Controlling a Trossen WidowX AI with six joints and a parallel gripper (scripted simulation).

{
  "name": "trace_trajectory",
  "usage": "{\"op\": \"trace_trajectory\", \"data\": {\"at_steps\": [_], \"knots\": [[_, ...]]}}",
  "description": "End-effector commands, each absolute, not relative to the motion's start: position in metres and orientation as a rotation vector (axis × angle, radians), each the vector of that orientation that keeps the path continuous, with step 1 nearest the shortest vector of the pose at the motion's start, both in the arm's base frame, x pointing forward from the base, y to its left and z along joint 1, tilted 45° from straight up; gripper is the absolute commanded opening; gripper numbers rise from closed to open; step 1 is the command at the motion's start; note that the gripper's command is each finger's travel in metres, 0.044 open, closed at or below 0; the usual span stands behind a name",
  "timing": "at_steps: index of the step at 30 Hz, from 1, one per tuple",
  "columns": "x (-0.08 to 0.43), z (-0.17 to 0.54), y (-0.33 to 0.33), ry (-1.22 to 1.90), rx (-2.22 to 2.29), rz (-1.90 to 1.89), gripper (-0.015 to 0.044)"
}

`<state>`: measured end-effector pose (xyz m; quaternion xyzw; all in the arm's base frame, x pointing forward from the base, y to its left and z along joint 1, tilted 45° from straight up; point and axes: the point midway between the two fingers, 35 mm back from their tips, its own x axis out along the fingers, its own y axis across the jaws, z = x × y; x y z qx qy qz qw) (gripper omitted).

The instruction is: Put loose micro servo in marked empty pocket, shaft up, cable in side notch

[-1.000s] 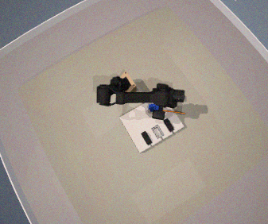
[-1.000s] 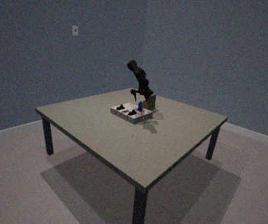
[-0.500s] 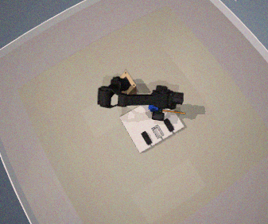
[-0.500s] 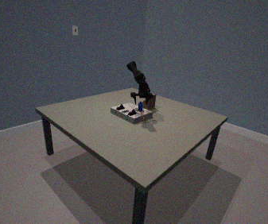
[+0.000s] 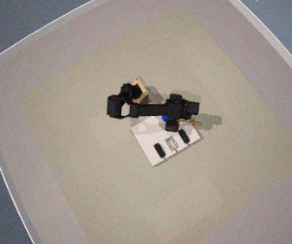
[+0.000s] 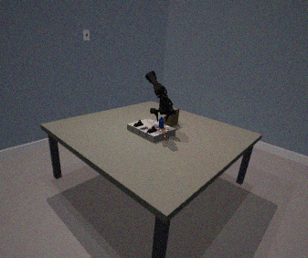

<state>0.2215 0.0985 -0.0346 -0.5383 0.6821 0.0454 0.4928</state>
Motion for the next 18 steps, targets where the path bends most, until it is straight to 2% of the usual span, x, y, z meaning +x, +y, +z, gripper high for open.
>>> {"op": "trace_trajectory", "data": {"at_steps": [1, 4, 9, 13, 18], "knots": [[0.221, -0.036, 0.097, 1.656, -1.315, 0.110, 0.0204], [0.221, -0.036, 0.097, 1.656, -1.315, 0.110, 0.0125], [0.221, -0.036, 0.097, 1.656, -1.315, 0.110, 0.0092], [0.221, -0.030, 0.104, 1.656, -1.315, 0.111, 0.0000], [0.215, -0.012, 0.115, 1.657, -1.315, 0.112, 0.0000]]}}
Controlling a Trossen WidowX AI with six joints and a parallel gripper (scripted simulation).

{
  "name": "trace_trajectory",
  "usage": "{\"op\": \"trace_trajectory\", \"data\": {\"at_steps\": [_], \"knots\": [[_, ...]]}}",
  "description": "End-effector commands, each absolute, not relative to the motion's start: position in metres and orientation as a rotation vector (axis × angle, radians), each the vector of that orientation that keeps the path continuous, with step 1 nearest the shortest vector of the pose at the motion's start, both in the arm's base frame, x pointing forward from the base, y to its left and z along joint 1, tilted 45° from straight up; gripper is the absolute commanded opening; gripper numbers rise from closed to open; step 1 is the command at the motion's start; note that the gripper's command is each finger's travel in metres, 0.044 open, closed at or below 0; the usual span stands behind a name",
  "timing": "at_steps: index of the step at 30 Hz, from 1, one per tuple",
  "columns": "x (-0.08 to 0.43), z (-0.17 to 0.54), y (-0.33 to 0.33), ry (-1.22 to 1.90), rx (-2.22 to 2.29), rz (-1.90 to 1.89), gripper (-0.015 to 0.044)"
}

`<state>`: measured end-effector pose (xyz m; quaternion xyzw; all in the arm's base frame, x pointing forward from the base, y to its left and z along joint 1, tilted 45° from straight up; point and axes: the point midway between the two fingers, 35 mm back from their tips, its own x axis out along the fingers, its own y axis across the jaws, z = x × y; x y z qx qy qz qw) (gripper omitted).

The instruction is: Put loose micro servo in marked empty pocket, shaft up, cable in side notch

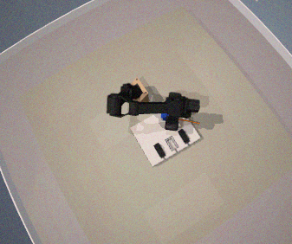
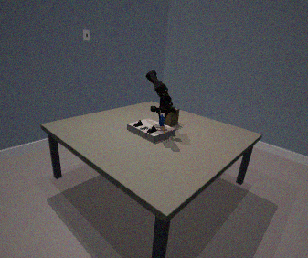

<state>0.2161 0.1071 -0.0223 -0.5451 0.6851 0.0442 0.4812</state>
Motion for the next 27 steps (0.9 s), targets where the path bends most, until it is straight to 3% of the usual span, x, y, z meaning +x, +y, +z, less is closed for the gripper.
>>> {"op": "trace_trajectory", "data": {"at_steps": [1, 27], "knots": [[0.214, -0.012, 0.115, 1.657, -1.315, 0.112, 0.0000], [0.236, -0.002, 0.108, 1.656, -1.315, 0.110, 0.0000]]}}
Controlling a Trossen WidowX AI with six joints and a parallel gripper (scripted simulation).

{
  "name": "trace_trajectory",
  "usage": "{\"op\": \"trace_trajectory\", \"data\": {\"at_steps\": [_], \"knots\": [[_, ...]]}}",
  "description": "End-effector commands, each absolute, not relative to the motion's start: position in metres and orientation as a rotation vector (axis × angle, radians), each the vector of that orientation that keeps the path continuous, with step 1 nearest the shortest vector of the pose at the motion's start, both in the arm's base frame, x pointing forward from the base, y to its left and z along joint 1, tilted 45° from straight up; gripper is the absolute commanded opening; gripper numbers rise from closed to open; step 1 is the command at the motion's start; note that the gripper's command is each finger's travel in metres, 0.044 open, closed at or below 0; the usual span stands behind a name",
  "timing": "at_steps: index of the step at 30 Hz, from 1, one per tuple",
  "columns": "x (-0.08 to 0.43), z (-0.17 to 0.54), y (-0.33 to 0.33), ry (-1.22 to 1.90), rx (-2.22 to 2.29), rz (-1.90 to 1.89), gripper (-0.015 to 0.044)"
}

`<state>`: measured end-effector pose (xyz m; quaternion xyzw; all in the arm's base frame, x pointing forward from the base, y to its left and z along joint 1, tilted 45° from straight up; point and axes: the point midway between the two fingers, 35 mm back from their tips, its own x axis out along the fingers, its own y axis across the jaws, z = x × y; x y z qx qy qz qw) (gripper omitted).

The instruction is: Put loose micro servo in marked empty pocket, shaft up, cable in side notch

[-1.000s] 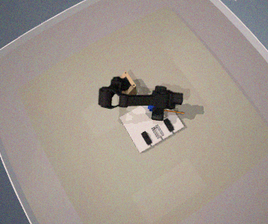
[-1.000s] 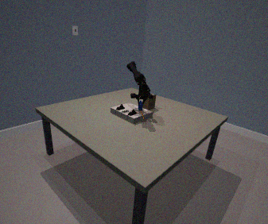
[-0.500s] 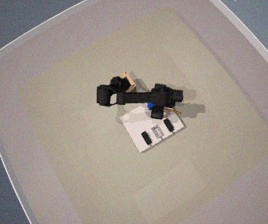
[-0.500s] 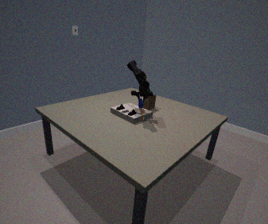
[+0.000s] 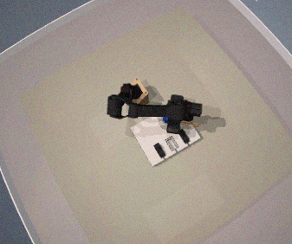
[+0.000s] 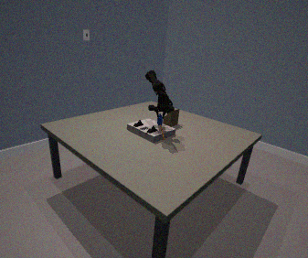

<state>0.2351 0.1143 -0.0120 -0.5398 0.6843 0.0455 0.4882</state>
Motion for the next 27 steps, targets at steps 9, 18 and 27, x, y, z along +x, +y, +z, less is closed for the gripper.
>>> {"op": "trace_trajectory", "data": {"at_steps": [9, 18, 27], "knots": [[0.237, 0.028, 0.076, 1.657, -1.318, 0.108, 0.0000], [0.237, 0.033, 0.071, 1.645, -1.256, 0.039, 0.0000], [0.237, 0.033, 0.071, 1.581, -1.019, -0.208, 0.0000]]}}
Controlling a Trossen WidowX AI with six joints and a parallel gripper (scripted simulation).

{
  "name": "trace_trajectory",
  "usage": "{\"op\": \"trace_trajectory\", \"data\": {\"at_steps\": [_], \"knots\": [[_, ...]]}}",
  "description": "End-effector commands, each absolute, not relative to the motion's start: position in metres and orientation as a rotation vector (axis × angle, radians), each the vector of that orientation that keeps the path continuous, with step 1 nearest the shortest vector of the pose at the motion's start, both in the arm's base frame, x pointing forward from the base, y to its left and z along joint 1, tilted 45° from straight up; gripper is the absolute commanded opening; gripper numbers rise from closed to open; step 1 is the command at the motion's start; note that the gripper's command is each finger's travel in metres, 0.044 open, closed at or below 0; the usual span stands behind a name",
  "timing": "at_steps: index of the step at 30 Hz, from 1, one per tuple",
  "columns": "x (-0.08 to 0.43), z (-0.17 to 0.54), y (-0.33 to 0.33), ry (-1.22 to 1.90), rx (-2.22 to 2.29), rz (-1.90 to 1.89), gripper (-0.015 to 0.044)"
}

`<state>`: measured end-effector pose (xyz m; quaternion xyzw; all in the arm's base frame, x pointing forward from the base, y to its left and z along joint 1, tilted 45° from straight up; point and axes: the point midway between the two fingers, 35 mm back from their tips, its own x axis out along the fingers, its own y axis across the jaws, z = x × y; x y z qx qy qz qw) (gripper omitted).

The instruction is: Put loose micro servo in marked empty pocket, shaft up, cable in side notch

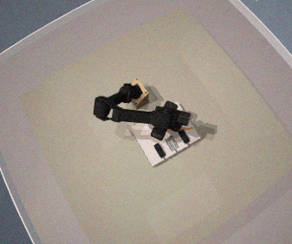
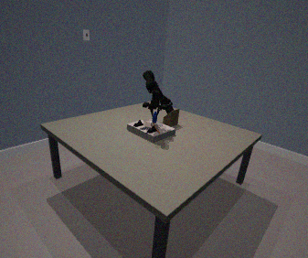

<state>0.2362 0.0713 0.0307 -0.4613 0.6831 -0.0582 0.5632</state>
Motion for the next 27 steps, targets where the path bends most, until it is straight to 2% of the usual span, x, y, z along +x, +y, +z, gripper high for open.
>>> {"op": "trace_trajectory", "data": {"at_steps": [1, 14, 27], "knots": [[0.237, 0.033, 0.071, 1.572, -0.992, -0.235, 0.0000], [0.237, 0.033, 0.071, 1.434, -0.642, -0.559, 0.0000], [0.258, 0.034, 0.072, 1.425, -0.623, -0.575, 0.0000]]}}
